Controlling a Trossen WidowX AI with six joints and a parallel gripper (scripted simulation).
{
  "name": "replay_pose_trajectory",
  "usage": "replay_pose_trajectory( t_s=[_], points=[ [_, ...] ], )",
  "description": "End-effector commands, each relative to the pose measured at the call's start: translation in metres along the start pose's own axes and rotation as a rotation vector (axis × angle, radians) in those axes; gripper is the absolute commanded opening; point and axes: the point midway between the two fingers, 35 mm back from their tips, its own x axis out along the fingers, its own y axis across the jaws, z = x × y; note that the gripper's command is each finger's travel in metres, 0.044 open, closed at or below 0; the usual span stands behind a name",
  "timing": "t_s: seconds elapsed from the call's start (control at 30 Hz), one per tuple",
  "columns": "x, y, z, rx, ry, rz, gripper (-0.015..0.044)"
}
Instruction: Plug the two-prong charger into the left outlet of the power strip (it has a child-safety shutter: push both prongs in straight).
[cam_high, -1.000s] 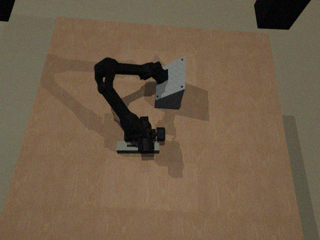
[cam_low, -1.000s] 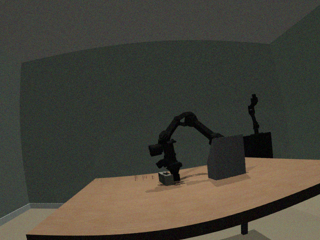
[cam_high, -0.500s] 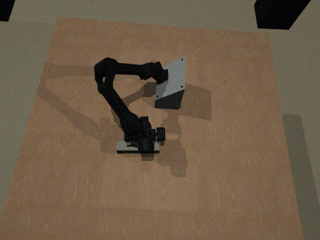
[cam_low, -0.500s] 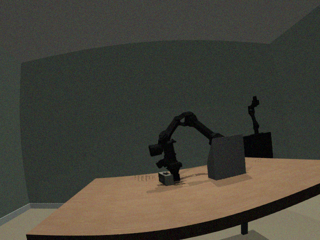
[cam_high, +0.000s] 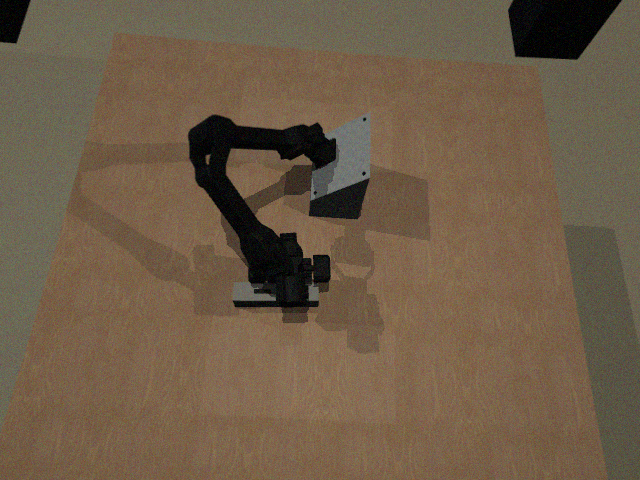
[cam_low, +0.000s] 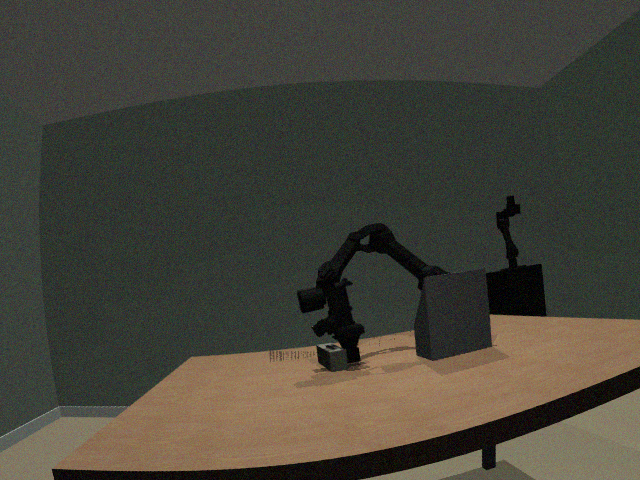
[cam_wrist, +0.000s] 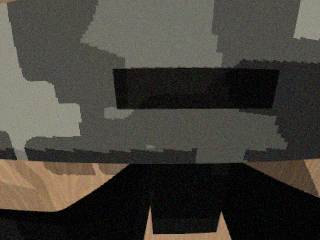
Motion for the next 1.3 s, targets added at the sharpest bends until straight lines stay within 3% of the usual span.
replay_pose_trajectory(
  t_s=[0.0, 0.83, 1.27],
  points=[
    [-0.0022, -0.0010, 0.0079, 0.015, -0.025, 0.001, 0.0000],
    [0.0001, 0.0000, 0.0000, 0.000, 0.000, 0.000, 0.0000],
    [0.0001, 0.0000, 0.0000, 0.000, 0.000, 0.000, 0.0341]
  ],
)
